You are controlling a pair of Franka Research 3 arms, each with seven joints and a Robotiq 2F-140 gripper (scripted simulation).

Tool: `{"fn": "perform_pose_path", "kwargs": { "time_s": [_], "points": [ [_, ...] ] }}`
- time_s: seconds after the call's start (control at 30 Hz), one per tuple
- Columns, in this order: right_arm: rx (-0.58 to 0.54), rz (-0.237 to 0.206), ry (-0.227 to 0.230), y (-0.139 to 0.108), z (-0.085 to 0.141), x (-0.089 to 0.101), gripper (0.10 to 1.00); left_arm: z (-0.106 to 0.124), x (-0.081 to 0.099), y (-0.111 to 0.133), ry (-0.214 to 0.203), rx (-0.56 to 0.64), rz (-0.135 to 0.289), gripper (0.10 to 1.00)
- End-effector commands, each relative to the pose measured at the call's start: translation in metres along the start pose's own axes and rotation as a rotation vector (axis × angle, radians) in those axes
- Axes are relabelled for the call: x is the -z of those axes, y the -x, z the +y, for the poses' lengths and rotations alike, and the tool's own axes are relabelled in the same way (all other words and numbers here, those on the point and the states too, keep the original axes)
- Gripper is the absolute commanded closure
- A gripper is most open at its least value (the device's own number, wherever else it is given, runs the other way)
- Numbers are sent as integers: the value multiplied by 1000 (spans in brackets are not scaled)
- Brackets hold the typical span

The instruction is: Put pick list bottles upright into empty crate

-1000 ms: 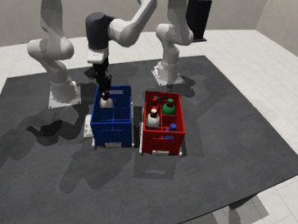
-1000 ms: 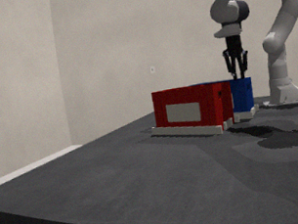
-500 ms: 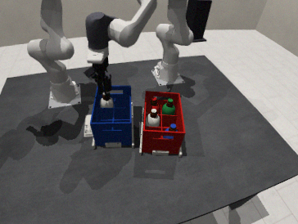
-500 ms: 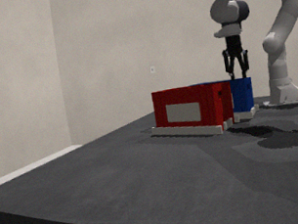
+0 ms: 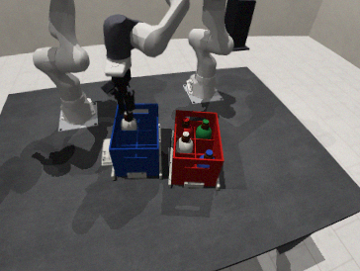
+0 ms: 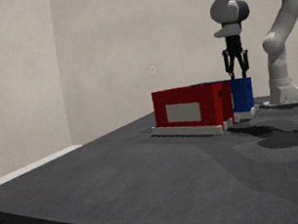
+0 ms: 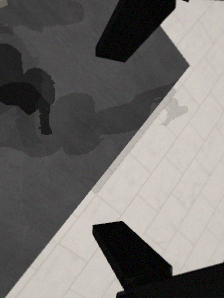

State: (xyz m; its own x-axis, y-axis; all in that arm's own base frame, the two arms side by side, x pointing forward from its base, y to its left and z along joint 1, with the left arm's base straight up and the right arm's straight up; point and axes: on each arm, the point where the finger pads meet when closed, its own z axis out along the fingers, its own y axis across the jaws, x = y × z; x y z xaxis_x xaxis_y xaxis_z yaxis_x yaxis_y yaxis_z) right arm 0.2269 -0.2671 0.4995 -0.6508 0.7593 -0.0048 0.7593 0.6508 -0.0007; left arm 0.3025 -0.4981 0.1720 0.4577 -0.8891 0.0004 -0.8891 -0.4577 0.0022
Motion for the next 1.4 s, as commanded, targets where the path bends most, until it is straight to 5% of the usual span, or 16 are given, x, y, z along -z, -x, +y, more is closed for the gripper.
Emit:
{"fn": "perform_pose_path", "kwargs": {
  "time_s": [0.0, 1.17, 1.37],
  "points": [
    [-4, 4, 0, -1, 0, 0, 98, 0, 6, 0, -2, 1, 0, 656],
    [-4, 4, 0, -1, 0, 0, 98, 0, 83, 0, -2, 1, 0, 656],
    [-4, 4, 0, -1, 0, 0, 98, -27, 83, 19, -2, 1, 0, 656]
  ]
}}
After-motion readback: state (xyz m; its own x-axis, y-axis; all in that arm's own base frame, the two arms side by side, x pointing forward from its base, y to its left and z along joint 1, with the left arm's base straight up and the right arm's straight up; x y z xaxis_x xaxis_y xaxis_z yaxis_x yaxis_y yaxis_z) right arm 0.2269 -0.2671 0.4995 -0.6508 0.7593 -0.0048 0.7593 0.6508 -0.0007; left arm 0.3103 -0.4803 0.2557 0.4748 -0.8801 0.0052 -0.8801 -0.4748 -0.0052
